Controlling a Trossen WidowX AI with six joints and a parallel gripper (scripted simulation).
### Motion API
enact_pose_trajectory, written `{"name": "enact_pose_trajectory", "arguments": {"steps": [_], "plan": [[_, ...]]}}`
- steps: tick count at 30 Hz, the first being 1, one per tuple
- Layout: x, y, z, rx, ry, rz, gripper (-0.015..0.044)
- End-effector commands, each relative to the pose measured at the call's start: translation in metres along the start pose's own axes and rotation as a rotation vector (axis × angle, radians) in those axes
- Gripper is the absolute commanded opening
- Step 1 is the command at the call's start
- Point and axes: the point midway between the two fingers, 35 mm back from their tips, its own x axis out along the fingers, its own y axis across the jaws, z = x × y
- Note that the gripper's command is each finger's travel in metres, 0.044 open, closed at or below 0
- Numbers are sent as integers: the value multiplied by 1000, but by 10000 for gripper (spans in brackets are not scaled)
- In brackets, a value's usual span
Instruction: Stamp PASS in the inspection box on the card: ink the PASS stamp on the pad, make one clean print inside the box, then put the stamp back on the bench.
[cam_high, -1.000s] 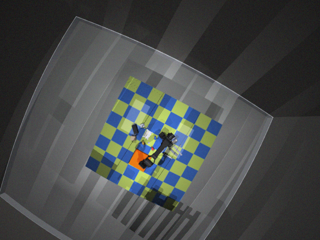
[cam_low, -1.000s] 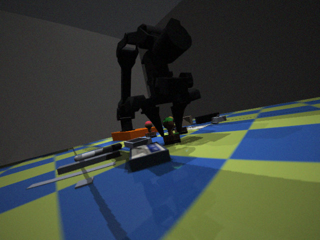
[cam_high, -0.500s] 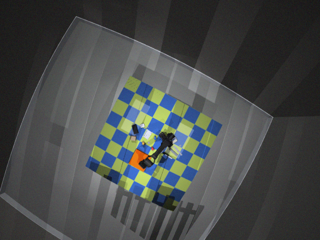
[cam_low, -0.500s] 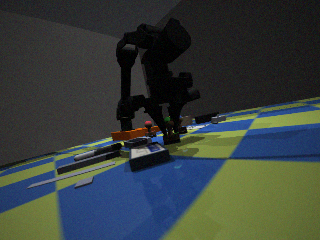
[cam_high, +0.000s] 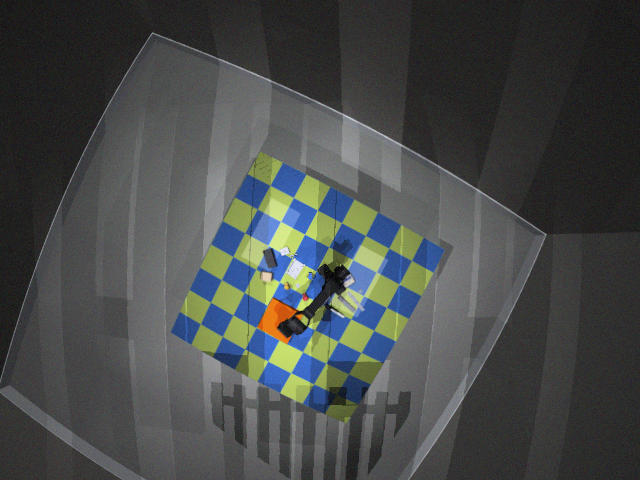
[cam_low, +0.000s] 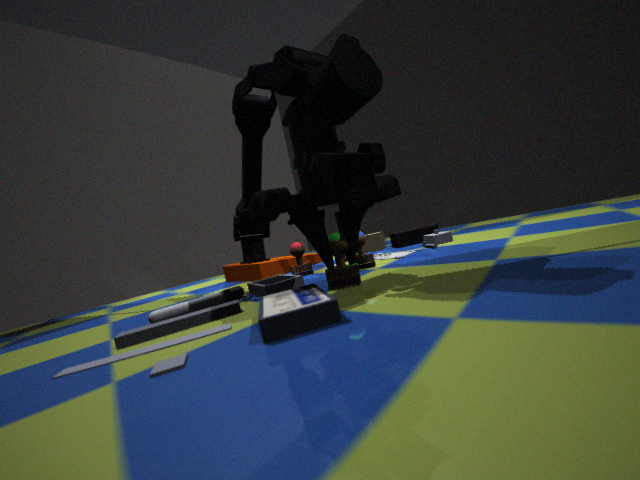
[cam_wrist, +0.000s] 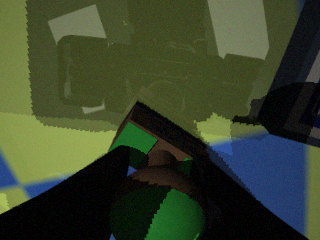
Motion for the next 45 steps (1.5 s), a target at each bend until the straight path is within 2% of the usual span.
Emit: {"name": "enact_pose_trajectory", "arguments": {"steps": [1, 45], "plan": [[-3, 0, 1, -1, -2, 1, 0], [-24, 1, 2, -1, -1, 3, 0]]}}
